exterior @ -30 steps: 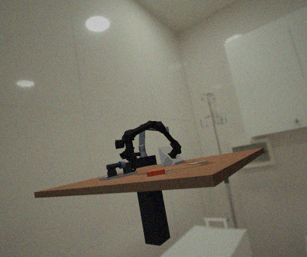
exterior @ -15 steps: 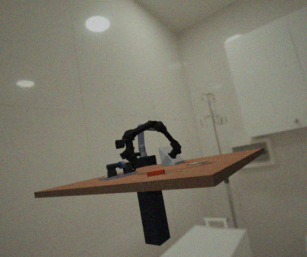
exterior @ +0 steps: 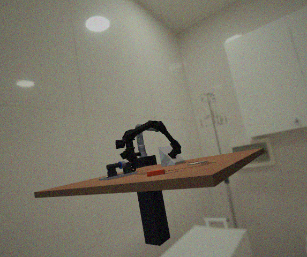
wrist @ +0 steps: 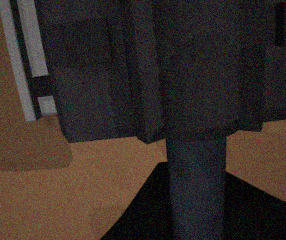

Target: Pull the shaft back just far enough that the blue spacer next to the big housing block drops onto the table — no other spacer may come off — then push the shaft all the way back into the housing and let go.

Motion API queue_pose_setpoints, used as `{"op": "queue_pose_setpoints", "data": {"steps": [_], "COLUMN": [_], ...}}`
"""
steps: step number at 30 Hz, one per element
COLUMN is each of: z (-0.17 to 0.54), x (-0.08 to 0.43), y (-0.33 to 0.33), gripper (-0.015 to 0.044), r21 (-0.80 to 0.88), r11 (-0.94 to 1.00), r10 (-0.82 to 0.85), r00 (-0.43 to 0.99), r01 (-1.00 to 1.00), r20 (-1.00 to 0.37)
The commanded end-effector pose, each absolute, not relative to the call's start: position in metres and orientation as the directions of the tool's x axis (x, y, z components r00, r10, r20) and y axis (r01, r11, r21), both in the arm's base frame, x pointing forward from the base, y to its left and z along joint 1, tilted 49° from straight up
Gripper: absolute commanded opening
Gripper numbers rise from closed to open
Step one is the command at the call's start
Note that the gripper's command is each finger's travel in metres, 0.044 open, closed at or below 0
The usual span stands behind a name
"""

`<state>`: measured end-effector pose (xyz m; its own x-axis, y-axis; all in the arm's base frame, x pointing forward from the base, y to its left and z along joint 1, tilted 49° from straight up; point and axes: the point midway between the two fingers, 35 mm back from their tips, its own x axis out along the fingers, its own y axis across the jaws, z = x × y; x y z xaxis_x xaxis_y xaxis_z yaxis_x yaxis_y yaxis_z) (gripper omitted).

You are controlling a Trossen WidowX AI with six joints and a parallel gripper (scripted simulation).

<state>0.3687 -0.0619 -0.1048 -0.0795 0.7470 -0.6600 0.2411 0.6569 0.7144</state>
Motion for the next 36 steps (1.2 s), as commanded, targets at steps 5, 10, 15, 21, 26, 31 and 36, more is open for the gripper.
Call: {"op": "queue_pose_setpoints", "data": {"steps": [5, 10, 15, 21, 26, 31, 36], "z": [-0.1043, -0.1041, -0.1040, -0.1039, -0.1037, -0.1036, -0.1035], "x": [0.3667, 0.3661, 0.3655, 0.3648, 0.3642, 0.3636, 0.3630], "y": [-0.0618, -0.0617, -0.0616, -0.0616, -0.0615, -0.0615, -0.0614], "gripper": [0.0000, 0.0000, 0.0000, 0.0000, 0.0000, 0.0000, 0.0000], "r21": [0.714, 0.714, 0.714, 0.714, 0.714, 0.714, 0.714], "r11": [0.659, 0.659, 0.659, 0.659, 0.659, 0.659, 0.659], "r10": [0.746, 0.746, 0.746, 0.746, 0.746, 0.746, 0.746], "r00": [-0.082, -0.082, -0.082, -0.082, -0.082, -0.082, -0.082], "r01": [0.236, 0.236, 0.236, 0.236, 0.236, 0.236, 0.236], "r20": [-0.661, -0.661, -0.661, -0.661, -0.661, -0.661, -0.661]}}
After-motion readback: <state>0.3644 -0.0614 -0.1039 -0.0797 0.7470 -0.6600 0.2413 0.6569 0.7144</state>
